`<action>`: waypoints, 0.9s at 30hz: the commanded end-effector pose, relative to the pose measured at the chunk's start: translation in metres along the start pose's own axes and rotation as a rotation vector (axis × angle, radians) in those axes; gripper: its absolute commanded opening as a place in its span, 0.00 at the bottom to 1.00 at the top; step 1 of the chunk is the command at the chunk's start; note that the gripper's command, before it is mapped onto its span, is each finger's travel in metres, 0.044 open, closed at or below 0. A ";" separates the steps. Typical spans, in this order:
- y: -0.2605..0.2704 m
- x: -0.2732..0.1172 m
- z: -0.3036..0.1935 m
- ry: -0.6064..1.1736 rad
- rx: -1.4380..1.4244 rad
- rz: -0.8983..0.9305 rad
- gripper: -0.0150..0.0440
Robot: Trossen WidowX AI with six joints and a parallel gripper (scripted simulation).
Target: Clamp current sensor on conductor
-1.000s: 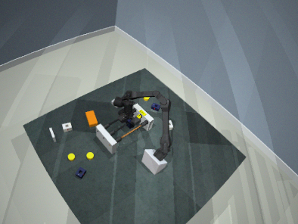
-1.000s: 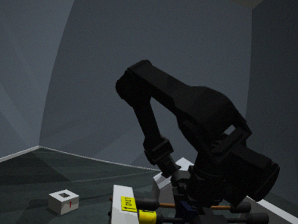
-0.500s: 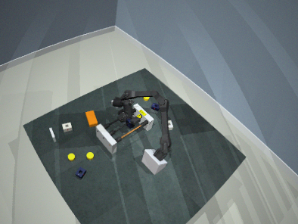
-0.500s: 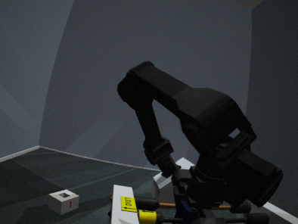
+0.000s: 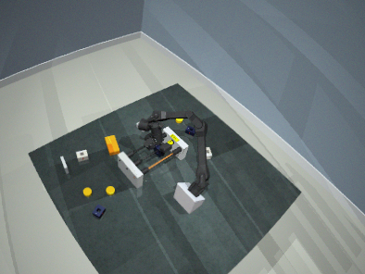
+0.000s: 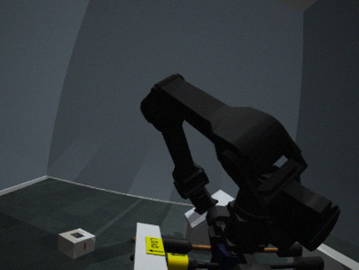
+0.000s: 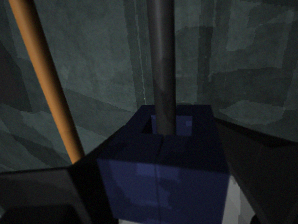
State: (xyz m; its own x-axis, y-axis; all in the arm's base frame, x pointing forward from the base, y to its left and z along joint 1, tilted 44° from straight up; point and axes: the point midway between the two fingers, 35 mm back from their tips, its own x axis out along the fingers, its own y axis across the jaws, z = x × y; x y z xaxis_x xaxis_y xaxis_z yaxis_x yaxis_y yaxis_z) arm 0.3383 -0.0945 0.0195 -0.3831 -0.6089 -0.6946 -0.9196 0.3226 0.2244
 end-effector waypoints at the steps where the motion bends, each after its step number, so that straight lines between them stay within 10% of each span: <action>1: -0.003 0.012 -0.001 0.003 -0.001 0.008 0.25; 13: -0.003 0.012 -0.001 0.003 -0.001 0.008 0.25; 23: 0.000 0.001 0.000 0.002 -0.005 -0.006 0.70; 27: 0.000 0.001 0.000 0.002 -0.005 -0.006 0.70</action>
State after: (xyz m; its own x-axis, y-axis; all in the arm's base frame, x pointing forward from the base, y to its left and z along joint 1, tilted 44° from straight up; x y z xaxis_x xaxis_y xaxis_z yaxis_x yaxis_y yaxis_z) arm 0.3382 -0.0951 0.0196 -0.3756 -0.6149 -0.6934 -0.9232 0.3141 0.2215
